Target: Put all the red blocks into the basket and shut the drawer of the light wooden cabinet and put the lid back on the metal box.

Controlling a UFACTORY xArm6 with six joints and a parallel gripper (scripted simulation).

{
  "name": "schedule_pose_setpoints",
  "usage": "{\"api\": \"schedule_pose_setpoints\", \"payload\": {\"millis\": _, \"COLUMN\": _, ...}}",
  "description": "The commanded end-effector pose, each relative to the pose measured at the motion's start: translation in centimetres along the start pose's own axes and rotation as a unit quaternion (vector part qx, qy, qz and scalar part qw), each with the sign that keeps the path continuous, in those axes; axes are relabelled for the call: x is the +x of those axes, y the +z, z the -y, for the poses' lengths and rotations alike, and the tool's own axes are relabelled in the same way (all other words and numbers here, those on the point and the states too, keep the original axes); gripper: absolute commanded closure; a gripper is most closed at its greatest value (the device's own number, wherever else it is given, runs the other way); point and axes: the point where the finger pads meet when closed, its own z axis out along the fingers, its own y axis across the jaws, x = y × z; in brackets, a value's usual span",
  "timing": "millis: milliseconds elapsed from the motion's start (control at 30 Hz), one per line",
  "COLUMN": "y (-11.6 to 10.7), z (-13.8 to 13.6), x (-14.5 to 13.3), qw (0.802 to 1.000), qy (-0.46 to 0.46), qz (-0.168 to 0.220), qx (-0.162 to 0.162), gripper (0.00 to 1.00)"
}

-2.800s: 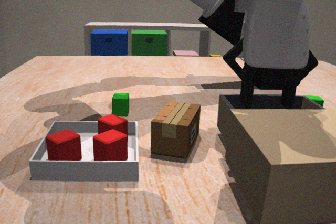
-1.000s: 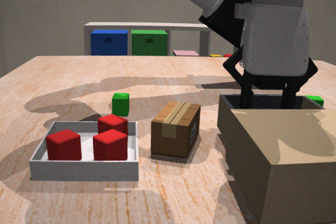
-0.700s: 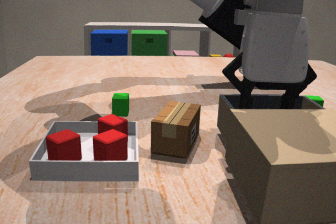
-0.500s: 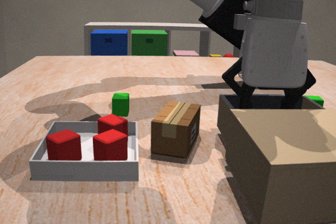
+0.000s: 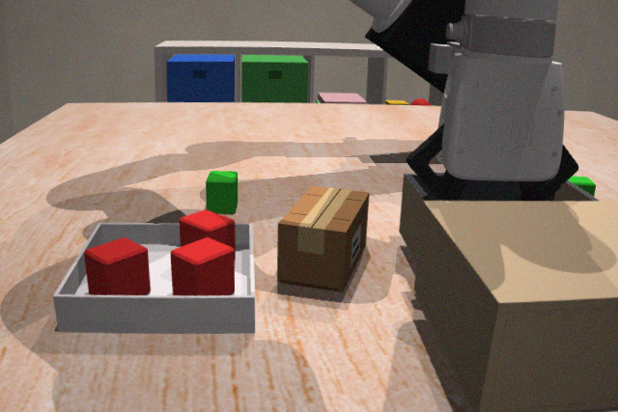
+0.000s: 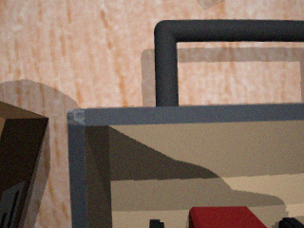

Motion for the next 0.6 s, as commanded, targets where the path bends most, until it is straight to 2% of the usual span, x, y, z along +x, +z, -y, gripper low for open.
{"api": "schedule_pose_setpoints", "payload": {"millis": 0, "y": 0.22, "z": -0.02, "x": -0.13, "qw": 1.000, "qy": 0.000, "qz": 0.001, "qx": 0.000, "gripper": 0.32}}
{"api": "schedule_pose_setpoints", "payload": {"millis": 567, "y": 0.44, "z": -0.02, "x": -0.13, "qw": 1.000, "qy": 0.000, "qz": 0.001, "qx": 0.000, "gripper": 0.32}}
